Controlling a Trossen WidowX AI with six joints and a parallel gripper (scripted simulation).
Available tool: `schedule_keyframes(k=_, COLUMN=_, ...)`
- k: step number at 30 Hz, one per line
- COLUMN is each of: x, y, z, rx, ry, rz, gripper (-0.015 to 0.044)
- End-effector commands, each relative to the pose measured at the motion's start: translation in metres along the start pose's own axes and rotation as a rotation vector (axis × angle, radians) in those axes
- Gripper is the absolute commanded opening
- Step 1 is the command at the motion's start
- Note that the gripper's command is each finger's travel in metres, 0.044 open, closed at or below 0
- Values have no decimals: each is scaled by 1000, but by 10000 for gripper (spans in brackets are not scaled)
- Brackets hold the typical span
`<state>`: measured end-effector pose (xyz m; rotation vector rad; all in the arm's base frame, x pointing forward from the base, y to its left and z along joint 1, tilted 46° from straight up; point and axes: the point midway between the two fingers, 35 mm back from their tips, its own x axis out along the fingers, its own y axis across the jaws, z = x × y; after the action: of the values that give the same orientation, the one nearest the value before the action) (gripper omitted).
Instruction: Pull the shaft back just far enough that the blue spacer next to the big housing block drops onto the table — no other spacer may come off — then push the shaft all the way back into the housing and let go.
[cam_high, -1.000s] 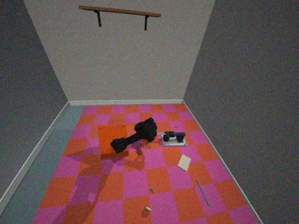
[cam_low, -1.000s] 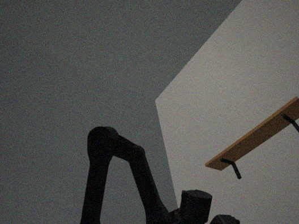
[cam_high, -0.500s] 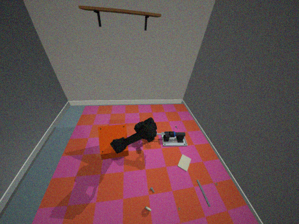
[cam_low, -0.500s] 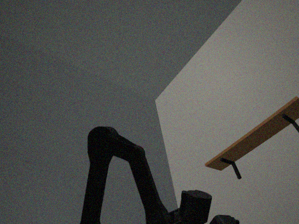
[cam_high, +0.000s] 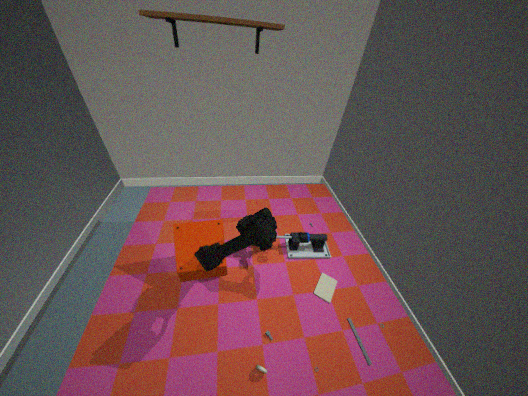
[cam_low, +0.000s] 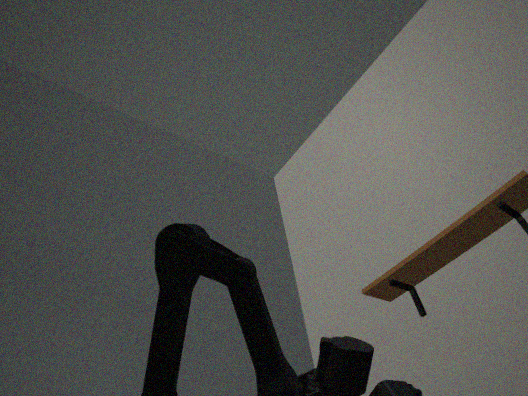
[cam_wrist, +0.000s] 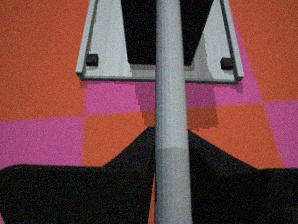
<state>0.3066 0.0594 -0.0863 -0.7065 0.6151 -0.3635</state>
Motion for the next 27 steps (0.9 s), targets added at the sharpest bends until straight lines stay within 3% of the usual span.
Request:
schedule_keyframes(k=1, x=-1, y=-1, z=-1, rx=2, ry=0, rz=-4, gripper=0)
schedule_keyframes(k=27, x=-2, y=-1, z=-3, rx=2, ry=0, rz=-4, gripper=0)
